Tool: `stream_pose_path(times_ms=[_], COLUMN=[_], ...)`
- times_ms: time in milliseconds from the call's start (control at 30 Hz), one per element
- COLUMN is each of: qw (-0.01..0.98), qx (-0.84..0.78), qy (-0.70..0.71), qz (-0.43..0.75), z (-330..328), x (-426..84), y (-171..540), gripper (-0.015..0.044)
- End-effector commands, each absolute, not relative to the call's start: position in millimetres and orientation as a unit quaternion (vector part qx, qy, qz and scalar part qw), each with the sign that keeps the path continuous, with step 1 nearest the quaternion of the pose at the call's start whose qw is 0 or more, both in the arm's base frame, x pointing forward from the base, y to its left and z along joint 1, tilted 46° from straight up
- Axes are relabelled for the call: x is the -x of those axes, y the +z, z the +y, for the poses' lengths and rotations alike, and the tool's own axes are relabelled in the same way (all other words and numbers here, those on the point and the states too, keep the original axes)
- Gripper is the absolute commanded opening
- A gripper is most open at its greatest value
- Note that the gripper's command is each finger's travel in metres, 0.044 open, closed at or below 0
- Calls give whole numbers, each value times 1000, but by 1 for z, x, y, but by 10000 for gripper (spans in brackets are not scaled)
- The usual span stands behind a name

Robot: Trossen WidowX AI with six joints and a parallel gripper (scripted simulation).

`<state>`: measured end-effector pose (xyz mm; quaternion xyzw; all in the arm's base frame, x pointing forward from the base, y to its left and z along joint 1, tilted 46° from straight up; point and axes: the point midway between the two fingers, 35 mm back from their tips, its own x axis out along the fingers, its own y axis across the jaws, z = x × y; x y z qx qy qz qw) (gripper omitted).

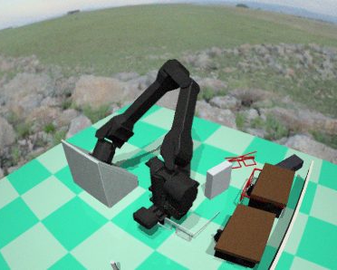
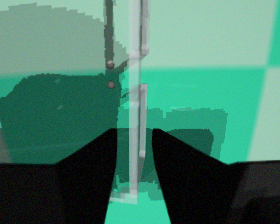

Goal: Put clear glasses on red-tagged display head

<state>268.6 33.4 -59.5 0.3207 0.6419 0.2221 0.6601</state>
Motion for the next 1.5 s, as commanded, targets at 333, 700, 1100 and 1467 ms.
stream_pose_path(times_ms=[333, 700, 1100, 1467], qw=[659, 658, 659, 659], qx=[-322, -324, -323, -326], qy=[222, 223, 222, 220], qz=[642, 642, 643, 641], z=[34, 35, -7, -3], x=[-268, -268, -263, -264], y=[-53, -46, -19, -22], gripper=[107, 107, 107, 200])
